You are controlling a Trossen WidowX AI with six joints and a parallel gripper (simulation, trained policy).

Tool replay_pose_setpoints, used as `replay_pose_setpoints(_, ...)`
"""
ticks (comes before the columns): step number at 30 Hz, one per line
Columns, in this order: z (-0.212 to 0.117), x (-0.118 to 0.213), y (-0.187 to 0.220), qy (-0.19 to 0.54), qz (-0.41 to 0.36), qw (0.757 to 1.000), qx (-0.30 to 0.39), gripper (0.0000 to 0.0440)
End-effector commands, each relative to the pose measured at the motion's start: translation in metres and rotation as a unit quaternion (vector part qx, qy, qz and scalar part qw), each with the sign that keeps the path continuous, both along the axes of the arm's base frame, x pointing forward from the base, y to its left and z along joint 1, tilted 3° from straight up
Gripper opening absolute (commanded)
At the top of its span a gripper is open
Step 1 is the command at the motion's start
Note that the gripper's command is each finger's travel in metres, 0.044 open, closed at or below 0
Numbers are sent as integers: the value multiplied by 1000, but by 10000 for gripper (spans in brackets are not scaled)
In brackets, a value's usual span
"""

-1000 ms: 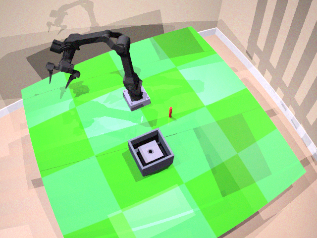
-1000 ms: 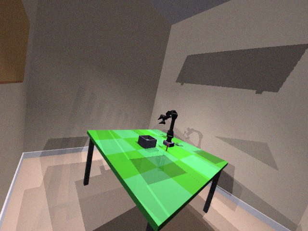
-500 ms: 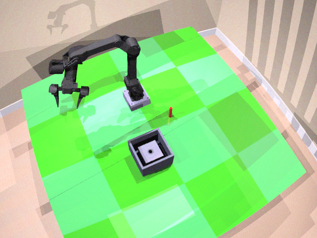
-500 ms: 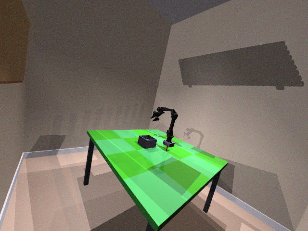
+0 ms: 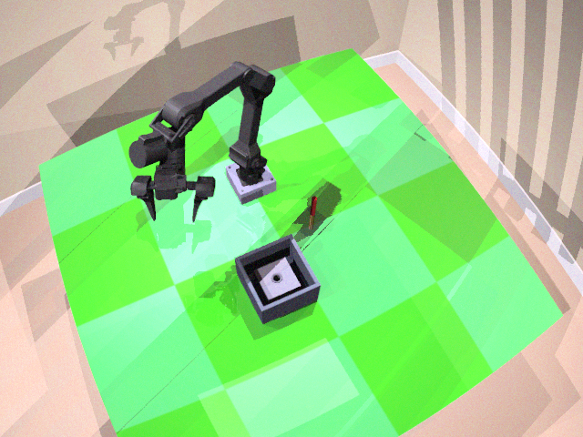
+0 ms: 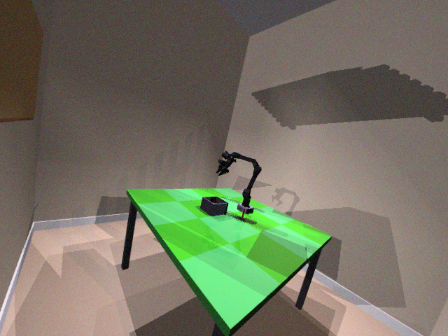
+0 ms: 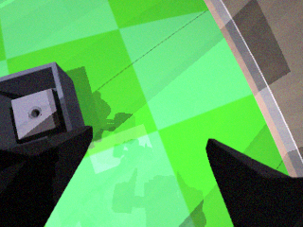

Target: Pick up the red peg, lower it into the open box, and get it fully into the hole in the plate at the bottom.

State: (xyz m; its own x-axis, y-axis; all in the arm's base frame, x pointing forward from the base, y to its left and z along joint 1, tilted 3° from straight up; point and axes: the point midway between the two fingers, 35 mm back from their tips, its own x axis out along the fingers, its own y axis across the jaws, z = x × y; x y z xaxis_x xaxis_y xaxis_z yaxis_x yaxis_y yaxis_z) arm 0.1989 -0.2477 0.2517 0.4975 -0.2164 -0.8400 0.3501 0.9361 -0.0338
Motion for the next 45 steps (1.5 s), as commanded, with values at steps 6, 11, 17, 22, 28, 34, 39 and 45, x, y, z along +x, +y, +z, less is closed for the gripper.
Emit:
replay_pose_setpoints(6,-1,33,82,18,-45,996,71,440)
replay_pose_setpoints(11,-5,38,125,32,-73,991,104,440)
replay_pose_setpoints(17,-12,34,171,53,-109,983,137,440)
replay_pose_setpoints(22,-22,26,204,74,-139,975,157,440)
replay_pose_setpoints(28,-37,13,238,101,-175,964,171,440)
replay_pose_setpoints(34,-55,-1,266,127,-207,954,174,440)
replay_pose_setpoints(39,-73,-12,286,146,-232,946,171,440)
replay_pose_setpoints(45,-97,-25,308,164,-260,938,163,440)
